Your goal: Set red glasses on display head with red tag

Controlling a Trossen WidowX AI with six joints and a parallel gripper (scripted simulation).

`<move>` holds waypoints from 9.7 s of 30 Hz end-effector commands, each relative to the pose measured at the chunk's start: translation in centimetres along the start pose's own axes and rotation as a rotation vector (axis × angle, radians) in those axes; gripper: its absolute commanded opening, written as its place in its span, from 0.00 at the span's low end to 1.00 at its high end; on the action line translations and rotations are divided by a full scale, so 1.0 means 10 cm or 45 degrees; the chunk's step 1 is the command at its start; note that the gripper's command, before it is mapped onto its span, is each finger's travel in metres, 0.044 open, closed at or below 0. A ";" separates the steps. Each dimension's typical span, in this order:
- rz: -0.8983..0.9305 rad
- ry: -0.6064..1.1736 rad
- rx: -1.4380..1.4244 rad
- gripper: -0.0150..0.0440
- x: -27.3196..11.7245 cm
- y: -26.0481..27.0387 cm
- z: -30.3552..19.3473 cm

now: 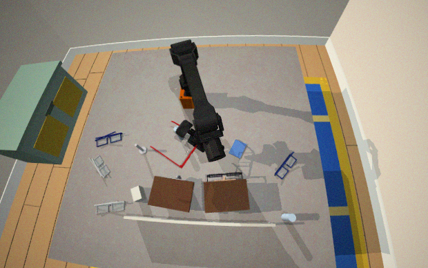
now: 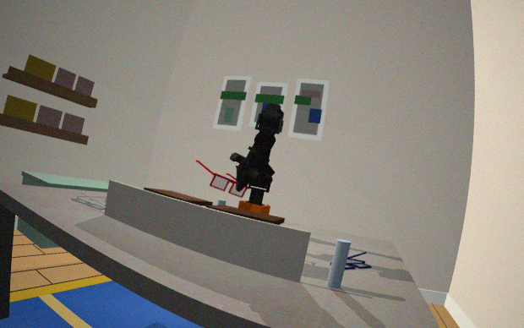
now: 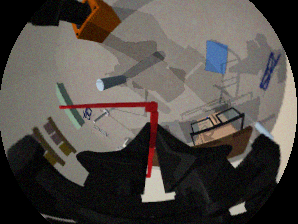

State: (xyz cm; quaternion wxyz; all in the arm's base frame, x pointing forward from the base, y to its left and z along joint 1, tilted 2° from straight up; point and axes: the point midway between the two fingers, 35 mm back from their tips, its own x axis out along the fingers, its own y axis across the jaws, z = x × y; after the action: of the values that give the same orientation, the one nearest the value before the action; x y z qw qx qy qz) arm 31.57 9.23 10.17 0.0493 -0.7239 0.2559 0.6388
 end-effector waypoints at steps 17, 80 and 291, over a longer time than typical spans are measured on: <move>0.108 0.262 -0.660 0.25 -0.39 -0.19 0.78; 0.283 0.812 -1.675 0.25 -0.88 -0.08 1.90; 0.880 -0.754 5.367 0.25 1.21 0.93 -0.15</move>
State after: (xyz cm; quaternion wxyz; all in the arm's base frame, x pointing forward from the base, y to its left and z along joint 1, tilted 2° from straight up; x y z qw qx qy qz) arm 28.87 -3.14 1.20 -0.5083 -0.5456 -0.4697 0.4726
